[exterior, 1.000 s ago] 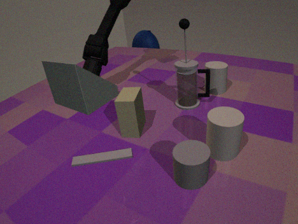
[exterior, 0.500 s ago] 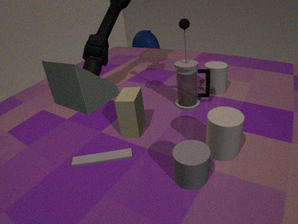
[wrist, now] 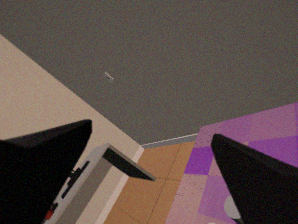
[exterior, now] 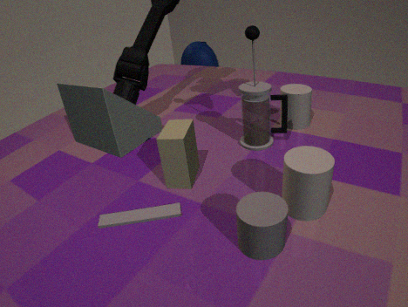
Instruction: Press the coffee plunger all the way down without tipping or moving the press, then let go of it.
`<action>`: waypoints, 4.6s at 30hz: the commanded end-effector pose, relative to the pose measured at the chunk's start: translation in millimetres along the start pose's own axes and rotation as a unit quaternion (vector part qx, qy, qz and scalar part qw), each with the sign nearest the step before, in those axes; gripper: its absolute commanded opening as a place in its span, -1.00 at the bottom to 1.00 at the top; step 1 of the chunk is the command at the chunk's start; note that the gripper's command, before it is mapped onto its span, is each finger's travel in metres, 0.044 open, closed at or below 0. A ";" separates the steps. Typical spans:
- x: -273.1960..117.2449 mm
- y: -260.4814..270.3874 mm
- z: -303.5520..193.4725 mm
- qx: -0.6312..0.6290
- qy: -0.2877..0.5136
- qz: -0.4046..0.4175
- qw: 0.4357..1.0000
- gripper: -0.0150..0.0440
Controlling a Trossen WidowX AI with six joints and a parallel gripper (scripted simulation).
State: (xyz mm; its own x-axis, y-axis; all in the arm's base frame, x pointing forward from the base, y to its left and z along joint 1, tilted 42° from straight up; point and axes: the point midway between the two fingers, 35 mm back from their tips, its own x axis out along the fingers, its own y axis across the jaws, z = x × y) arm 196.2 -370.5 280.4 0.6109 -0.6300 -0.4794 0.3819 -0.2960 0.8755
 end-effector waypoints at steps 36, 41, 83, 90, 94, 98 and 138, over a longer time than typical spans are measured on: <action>-62.5 -97.4 -236.6 -0.498 0.413 0.329 0.688 1.00; -60.5 -97.4 -239.8 -0.499 0.414 0.328 0.687 1.00; -45.7 -95.6 -272.6 -0.498 0.413 0.330 0.687 -0.09; -45.1 -97.6 -274.2 -0.498 0.413 0.330 0.687 -0.09; -43.7 -102.2 -278.1 -0.499 0.413 0.330 0.687 -0.09; -42.4 -107.2 -282.2 -0.499 0.413 0.329 0.687 -0.09; -37.5 -156.6 -325.5 -0.498 0.413 0.330 0.687 -0.09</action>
State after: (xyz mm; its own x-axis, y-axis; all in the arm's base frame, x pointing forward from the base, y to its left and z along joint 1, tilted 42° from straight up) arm 339.3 -78.6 158.3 0.9218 0.3301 -0.2034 -0.1426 0.7764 0.6139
